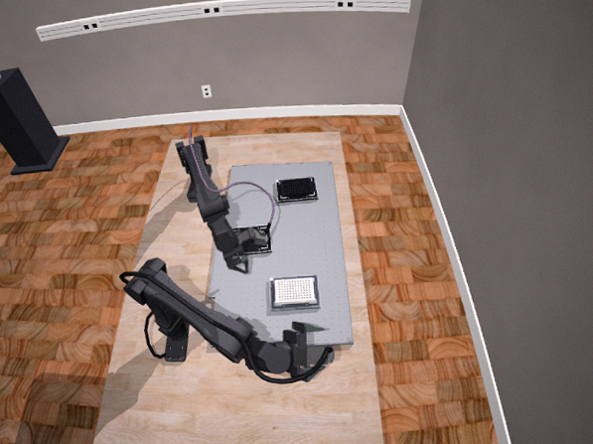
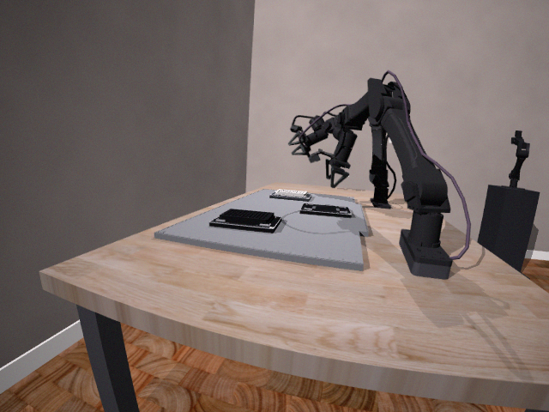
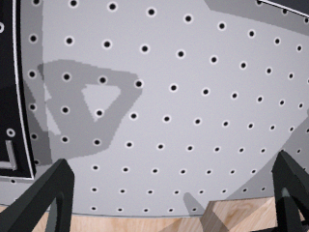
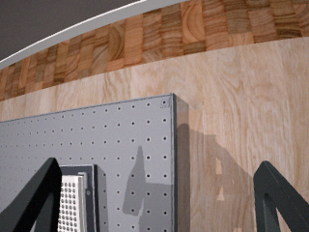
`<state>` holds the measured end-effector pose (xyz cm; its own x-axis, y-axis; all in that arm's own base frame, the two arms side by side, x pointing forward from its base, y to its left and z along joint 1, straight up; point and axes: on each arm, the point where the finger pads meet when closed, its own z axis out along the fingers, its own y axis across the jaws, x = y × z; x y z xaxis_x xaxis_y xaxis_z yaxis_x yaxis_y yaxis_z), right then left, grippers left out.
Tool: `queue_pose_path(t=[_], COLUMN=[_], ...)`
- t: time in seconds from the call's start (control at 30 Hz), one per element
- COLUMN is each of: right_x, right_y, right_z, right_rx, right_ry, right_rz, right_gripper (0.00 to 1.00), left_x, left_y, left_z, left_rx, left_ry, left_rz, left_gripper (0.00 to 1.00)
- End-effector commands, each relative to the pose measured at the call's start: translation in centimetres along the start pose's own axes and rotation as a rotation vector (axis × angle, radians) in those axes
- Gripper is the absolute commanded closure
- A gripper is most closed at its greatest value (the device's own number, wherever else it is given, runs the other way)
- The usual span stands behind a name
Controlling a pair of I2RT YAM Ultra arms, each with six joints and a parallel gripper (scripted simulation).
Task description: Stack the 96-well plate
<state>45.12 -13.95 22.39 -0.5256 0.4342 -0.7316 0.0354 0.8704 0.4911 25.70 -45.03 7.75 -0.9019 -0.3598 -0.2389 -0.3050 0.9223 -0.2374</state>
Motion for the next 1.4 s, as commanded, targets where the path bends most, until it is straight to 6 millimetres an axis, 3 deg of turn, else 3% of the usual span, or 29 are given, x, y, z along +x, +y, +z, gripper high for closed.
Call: queue_pose_path(t=[0.0, 0.13, 0.2, 0.33, 0.6, 0.8, 1.1, 1.37], right_x=[1.6, 5.3, 5.3, 8.4, 13.5, 15.6, 20.3, 22.0], right_y=[4.0, 7.4, 7.4, 9.7, 13.0, 14.1, 16.3, 17.2], right_z=[1.1, 2.7, 2.7, 3.5, 4.0, 3.9, 3.2, 2.8], right_rx=[0.031, 0.022, 0.022, 0.040, 0.047, 0.058, 0.059, 0.050], right_ry=[0.007, 0.071, 0.071, 0.114, 0.180, 0.201, 0.246, 0.260], right_rz=[-0.112, -0.178, -0.178, -0.244, -0.356, -0.410, -0.527, -0.565], right_gripper=[0.00, 0.00, 0.00, 0.00, 0.00, 0.00, 0.00, 0.00], left_x=[-2.2, -3.3, -3.3, -4.4, -5.8, -6.4, -7.3, -7.4], left_y=[-2.2, -2.0, -2.0, -2.2, -0.9, -0.2, 3.0, 5.3], left_z=[-3.5, -5.5, -5.5, -7.9, -11.6, -13.6, -17.6, -19.7], left_rx=[0.203, 0.302, 0.302, 0.429, 0.598, 0.681, 0.826, 0.884], left_ry=[-0.013, -0.038, -0.038, -0.092, -0.215, -0.301, -0.539, -0.704], left_rz=[0.115, 0.207, 0.207, 0.326, 0.503, 0.597, 0.797, 0.907], left_gripper=[0.00, 0.00, 0.00, 0.00, 0.00, 0.00, 0.00, 0.00])
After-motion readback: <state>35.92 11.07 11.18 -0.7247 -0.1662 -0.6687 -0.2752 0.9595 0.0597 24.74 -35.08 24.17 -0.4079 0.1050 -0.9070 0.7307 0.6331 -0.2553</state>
